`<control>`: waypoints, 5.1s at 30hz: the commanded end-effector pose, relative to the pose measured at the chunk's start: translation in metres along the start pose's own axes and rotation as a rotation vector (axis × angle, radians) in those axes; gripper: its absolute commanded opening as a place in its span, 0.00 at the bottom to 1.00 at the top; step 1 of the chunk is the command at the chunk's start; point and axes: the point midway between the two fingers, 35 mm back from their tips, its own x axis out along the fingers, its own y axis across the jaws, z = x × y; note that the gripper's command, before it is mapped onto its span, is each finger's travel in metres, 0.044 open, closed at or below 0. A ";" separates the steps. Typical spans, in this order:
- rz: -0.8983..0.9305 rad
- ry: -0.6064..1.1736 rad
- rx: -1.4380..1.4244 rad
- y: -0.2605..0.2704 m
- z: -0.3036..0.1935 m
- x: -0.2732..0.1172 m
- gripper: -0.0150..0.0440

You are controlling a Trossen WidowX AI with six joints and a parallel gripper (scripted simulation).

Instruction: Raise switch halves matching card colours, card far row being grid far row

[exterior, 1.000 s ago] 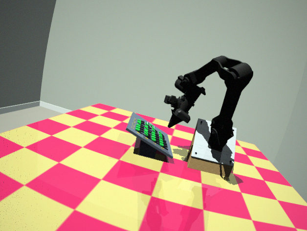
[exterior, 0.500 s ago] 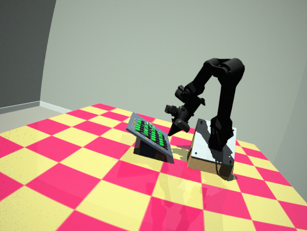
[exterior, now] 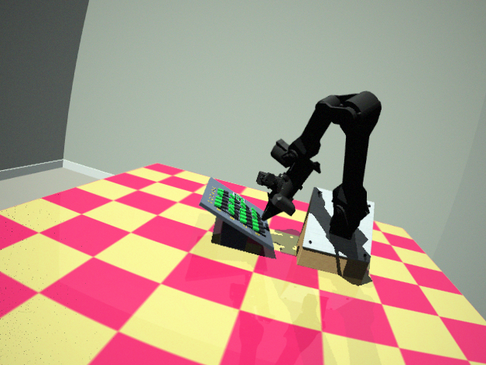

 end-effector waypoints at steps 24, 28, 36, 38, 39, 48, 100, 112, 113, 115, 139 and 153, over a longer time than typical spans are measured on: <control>0.006 0.000 0.004 0.001 -0.001 0.005 0.25; 0.006 0.000 0.005 0.001 -0.001 0.006 0.25; 0.006 0.000 0.005 0.002 -0.001 0.007 0.25; 0.006 0.000 0.005 0.002 -0.001 0.007 0.25; 0.006 0.000 0.005 0.002 -0.001 0.007 0.25; 0.007 0.000 0.005 0.002 -0.001 0.008 0.25; 0.001 0.052 0.000 -0.087 0.020 -0.019 0.25; 0.002 0.051 0.000 -0.087 0.020 -0.004 0.25; 0.002 0.051 0.000 -0.087 0.020 -0.002 0.25; 0.002 0.051 0.000 -0.087 0.020 0.001 0.25; 0.002 0.051 0.000 -0.087 0.020 0.005 0.25; 0.002 0.051 0.000 -0.087 0.020 0.007 0.25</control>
